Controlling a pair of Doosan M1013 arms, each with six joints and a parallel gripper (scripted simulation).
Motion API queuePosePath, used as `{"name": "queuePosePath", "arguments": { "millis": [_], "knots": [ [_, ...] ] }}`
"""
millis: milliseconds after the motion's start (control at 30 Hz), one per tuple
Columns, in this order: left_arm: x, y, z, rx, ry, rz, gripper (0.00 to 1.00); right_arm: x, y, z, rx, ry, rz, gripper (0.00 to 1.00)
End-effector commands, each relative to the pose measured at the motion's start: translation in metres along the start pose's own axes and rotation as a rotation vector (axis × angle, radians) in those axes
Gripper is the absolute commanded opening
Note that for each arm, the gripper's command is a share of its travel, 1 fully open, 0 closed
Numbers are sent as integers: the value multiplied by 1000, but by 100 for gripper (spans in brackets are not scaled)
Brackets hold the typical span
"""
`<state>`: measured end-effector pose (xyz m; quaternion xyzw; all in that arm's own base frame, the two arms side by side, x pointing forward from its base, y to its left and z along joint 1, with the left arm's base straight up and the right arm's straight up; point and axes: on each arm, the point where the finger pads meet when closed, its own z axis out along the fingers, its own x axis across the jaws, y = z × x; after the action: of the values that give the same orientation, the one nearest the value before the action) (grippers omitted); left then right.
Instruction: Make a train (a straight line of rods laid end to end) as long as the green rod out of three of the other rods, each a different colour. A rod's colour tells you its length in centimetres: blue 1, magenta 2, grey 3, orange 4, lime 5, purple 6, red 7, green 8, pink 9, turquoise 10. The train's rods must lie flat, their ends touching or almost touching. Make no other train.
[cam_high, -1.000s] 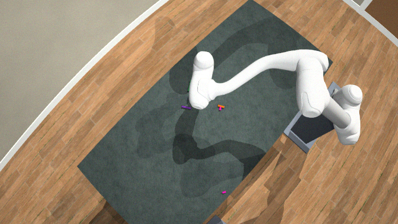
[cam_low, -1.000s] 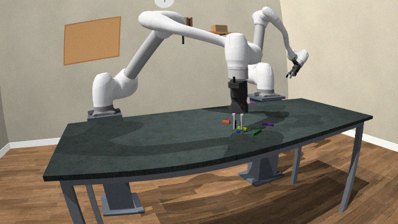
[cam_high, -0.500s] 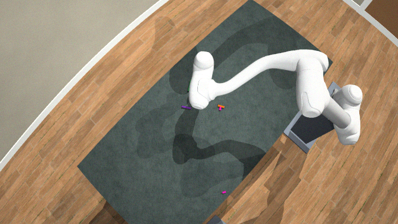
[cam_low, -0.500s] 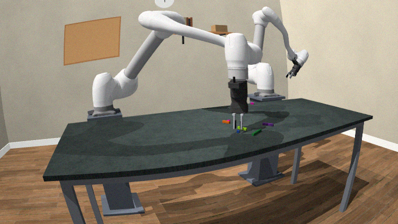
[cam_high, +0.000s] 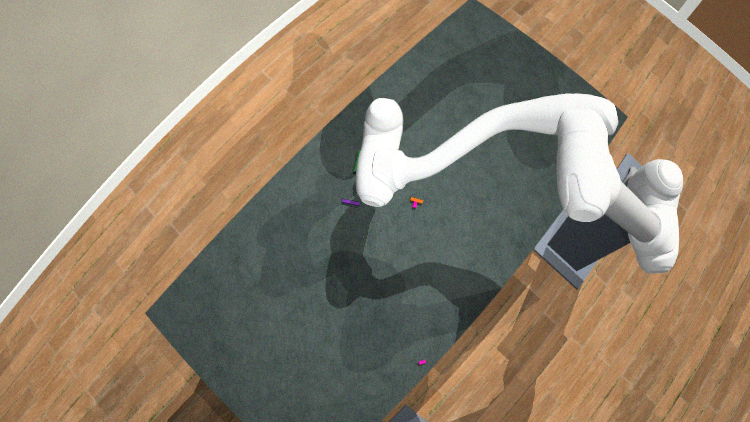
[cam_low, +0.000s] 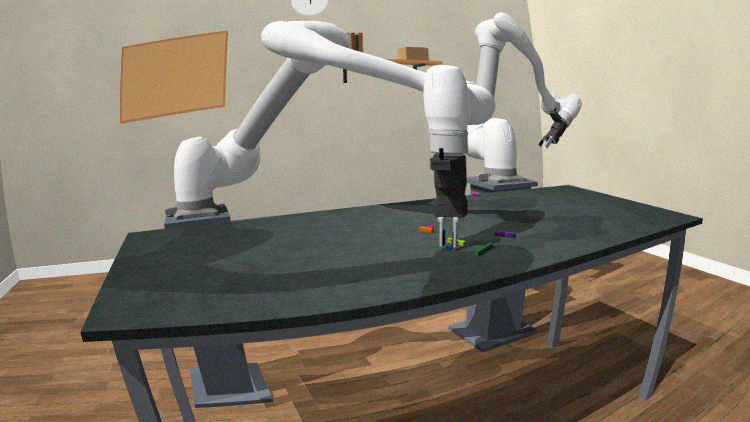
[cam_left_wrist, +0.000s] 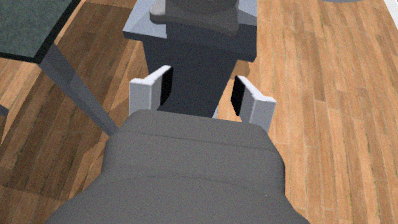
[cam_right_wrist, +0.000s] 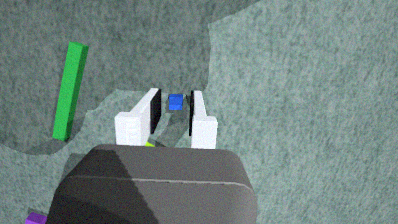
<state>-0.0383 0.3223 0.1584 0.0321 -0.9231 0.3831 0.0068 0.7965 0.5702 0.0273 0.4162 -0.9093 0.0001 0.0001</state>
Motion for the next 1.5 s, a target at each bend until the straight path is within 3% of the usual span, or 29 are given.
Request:
{"name": "queuePosePath", "arguments": {
  "millis": [0, 1467],
  "knots": [
    [0, 0, 0, -1, 0, 0, 100, 0, 0, 2, 0, -2, 0, 54],
    [0, 0, 0, -1, 0, 0, 100, 0, 0, 5, 0, -2, 0, 54]
  ]
}}
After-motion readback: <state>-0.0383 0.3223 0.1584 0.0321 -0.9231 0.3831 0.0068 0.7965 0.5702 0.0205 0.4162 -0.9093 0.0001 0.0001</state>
